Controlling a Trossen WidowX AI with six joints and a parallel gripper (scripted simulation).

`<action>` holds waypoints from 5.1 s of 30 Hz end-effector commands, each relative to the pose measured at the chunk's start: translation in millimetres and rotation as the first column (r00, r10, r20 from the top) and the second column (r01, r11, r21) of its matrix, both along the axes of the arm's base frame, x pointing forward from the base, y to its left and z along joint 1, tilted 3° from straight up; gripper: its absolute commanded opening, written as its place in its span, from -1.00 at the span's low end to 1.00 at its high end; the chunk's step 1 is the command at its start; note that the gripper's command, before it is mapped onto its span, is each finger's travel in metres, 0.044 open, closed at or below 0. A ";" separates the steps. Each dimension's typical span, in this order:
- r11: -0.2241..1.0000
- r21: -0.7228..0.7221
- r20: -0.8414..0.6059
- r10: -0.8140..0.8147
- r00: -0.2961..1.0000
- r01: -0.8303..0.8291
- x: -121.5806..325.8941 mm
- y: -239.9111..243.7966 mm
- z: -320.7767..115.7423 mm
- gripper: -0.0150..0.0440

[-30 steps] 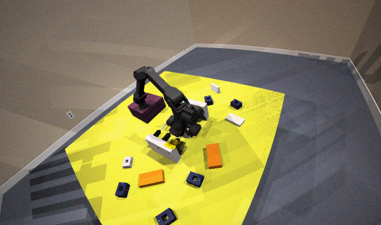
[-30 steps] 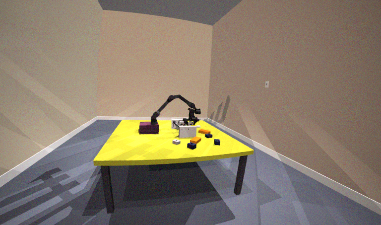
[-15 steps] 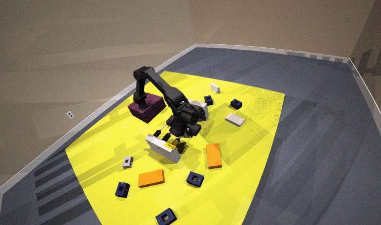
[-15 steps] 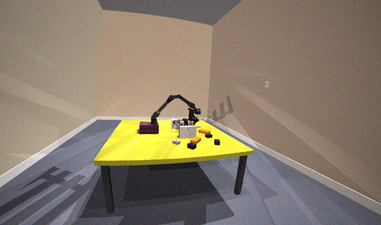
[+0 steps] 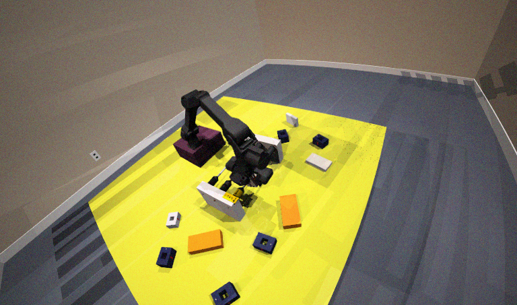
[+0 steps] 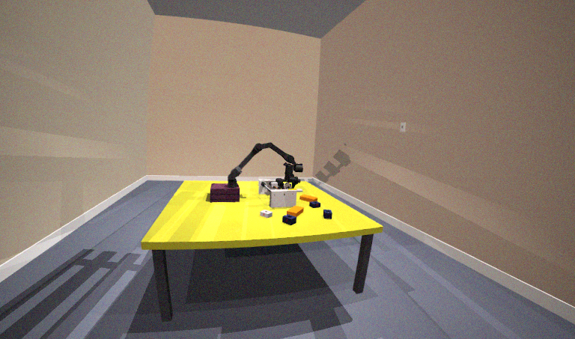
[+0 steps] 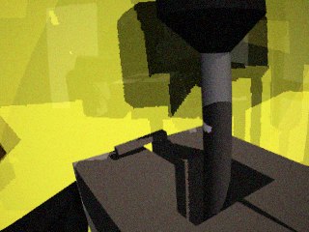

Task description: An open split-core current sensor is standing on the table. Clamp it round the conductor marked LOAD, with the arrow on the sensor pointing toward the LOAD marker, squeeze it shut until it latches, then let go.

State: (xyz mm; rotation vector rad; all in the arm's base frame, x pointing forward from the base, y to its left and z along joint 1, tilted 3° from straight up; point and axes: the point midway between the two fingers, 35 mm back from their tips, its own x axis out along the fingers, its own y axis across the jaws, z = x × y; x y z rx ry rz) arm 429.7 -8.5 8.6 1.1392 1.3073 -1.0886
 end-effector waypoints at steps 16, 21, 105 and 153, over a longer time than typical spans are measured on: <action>1.000 -0.003 0.015 0.002 1.000 -0.002 3.8 -0.4 3.3 -0.49; 1.000 -0.003 0.015 0.002 1.000 -0.002 3.8 -0.4 3.3 -0.49; 1.000 0.000 0.000 0.000 1.000 0.000 0.0 0.0 0.0 -0.49; 0.999 -0.034 -0.256 0.006 0.967 -0.015 -5.1 -0.4 -3.2 -0.49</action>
